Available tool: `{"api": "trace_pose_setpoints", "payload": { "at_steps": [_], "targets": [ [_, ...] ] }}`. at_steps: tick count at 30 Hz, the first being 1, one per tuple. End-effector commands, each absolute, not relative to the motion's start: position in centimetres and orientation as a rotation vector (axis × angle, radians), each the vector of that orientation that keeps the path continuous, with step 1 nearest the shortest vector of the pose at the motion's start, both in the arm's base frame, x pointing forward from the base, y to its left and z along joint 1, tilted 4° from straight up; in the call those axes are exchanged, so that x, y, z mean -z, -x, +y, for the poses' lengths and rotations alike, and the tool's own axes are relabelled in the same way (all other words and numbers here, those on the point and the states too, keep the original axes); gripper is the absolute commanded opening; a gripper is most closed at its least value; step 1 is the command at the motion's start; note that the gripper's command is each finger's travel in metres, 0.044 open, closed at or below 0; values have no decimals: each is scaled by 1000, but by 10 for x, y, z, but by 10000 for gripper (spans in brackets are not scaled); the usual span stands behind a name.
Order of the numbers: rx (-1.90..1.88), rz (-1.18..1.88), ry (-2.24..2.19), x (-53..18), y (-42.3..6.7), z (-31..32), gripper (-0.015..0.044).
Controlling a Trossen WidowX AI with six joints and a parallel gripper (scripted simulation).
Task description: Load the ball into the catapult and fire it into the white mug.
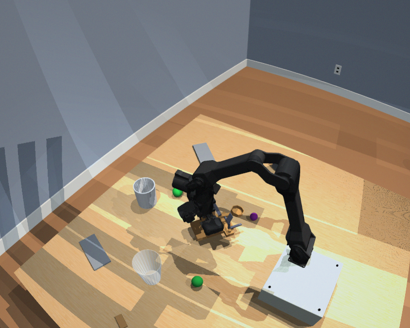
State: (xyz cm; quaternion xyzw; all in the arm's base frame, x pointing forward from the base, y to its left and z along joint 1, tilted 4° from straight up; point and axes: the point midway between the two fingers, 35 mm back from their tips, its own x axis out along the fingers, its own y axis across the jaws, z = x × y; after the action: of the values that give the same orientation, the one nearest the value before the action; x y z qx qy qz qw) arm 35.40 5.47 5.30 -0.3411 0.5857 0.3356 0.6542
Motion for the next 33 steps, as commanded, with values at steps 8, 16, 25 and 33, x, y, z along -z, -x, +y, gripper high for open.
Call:
{"api": "trace_pose_setpoints", "payload": {
  "at_steps": [8, 16, 25, 33],
  "targets": [
    [-507, 1416, 492, -55, -354, 54, 0],
    [-302, 1461, 268, -55, -357, 50, 0],
    [-108, 1483, 58, -54, -366, 37, 0],
    [-107, 1483, 58, -53, -366, 35, 0]
  ]
}}
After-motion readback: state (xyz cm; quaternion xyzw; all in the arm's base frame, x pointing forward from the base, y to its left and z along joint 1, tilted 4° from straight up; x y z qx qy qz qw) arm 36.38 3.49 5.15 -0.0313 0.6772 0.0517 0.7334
